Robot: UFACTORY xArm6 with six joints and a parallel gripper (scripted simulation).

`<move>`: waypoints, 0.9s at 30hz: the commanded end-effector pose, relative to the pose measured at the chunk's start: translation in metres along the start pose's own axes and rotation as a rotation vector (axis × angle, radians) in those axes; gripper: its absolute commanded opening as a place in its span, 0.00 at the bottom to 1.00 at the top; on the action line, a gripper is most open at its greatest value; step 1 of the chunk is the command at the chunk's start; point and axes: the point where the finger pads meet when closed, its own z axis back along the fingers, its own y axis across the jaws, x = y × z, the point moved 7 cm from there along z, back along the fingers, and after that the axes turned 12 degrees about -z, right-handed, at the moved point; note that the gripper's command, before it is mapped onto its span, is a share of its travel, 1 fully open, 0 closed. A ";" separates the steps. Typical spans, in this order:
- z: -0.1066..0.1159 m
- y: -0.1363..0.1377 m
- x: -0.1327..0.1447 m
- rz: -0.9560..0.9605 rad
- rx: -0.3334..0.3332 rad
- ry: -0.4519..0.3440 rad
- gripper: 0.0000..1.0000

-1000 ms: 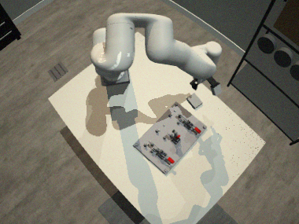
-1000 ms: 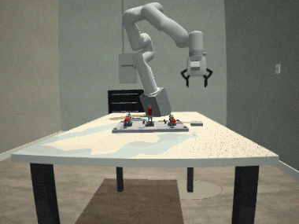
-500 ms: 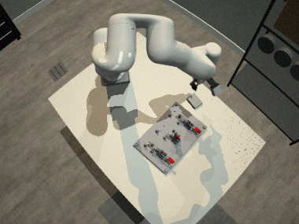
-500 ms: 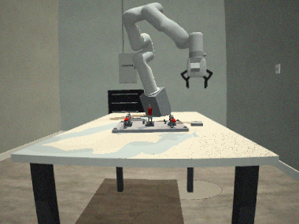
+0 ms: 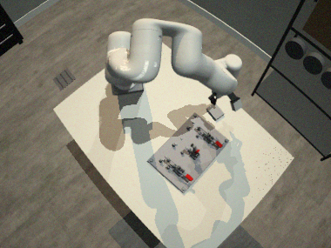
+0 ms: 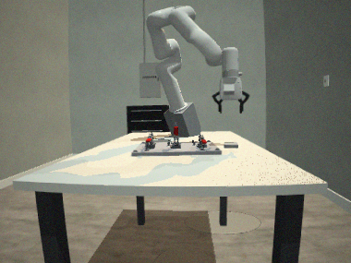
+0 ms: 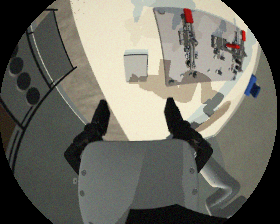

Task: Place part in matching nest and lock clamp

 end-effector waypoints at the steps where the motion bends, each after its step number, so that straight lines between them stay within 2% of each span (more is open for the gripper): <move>1: -0.022 -0.002 -0.001 -0.001 -0.004 0.004 1.00; 3: -0.022 -0.002 -0.001 -0.001 -0.004 0.004 1.00; 18: -0.089 -0.002 -0.002 -0.001 -0.004 0.004 1.00; 27: -0.106 -0.003 -0.002 -0.001 -0.004 0.004 1.00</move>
